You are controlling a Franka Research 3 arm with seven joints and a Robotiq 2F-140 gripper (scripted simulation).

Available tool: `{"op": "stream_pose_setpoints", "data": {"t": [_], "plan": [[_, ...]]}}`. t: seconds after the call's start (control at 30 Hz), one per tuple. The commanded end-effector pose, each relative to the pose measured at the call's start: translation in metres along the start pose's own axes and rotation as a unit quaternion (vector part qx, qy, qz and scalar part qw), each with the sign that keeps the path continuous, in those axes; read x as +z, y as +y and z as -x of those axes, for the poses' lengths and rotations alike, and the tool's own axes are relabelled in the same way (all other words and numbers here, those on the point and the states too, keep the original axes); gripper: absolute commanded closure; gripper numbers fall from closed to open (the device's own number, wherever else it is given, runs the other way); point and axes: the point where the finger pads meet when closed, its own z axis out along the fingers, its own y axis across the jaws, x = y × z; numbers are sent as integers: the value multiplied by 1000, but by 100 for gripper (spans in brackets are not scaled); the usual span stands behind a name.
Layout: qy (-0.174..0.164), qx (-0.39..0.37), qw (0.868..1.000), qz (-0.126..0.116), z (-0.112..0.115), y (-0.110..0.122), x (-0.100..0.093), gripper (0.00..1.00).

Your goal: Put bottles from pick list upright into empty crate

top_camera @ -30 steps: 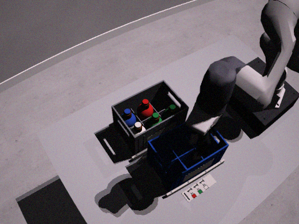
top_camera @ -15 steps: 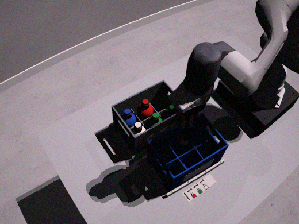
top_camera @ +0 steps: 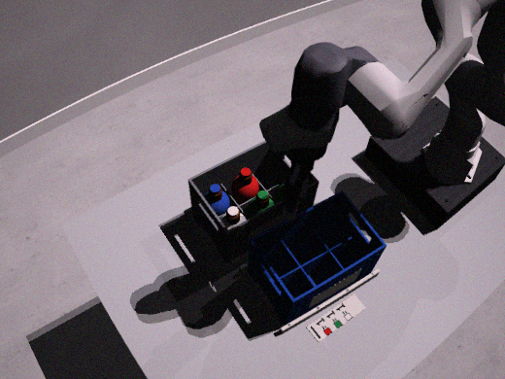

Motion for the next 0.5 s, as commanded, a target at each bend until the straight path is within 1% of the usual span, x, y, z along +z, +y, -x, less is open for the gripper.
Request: {"op": "stream_pose_setpoints", "data": {"t": [0.0,0.2,0.27,0.3,0.47], "plan": [[0,78,997,3,-15,10,-6,62],[2,139,990,3,-40,24,-14,62],[2,139,990,3,-40,24,-14,62],[2,166,986,3,-44,27,-15,62],[2,210,978,5,-65,39,-22,62]]}}
